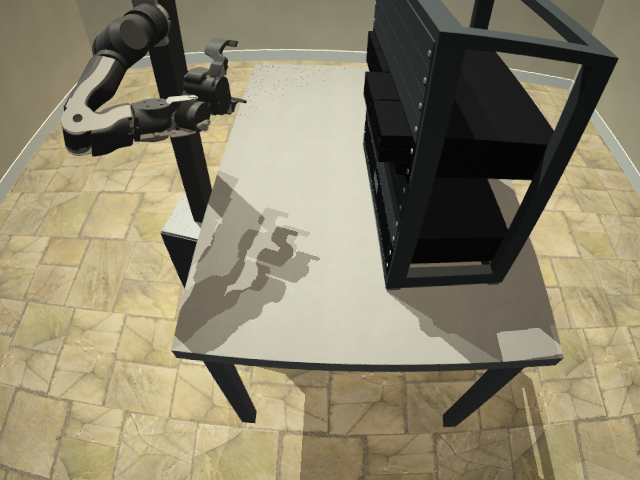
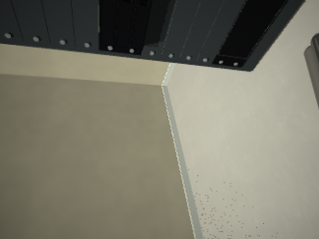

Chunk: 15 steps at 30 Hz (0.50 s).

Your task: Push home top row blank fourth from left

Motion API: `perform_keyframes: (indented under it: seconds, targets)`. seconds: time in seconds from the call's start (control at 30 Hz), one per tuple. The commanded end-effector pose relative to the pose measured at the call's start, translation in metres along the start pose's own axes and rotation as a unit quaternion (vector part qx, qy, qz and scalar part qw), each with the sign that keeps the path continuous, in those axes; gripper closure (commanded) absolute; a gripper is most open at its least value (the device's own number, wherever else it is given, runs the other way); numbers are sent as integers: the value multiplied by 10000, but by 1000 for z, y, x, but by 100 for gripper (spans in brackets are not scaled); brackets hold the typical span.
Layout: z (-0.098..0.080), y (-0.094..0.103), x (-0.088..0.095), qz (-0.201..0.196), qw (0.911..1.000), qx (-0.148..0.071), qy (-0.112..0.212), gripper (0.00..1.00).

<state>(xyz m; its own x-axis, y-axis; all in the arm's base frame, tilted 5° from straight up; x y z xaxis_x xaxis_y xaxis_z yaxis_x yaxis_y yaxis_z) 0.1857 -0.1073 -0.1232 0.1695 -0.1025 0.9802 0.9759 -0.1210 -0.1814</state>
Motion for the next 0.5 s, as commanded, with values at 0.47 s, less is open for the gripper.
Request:
perform_keyframes:
  seconds: [0.47]
  targets:
    - [-13, 20, 6, -148, 9860, -1643, 247, 0]
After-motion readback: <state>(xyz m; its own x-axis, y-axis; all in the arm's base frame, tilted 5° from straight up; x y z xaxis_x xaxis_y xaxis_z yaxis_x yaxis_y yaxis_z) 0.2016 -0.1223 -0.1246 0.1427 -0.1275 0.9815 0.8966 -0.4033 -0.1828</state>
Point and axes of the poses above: the point where the finger pads meet when closed, its own z axis out along the fingers, its own x axis across the jaws, y = z × x, the point moved 8 cm from there along -z, back along the fingers, and after that the axes turned 4 degrees about z, right-handed, at the moved point
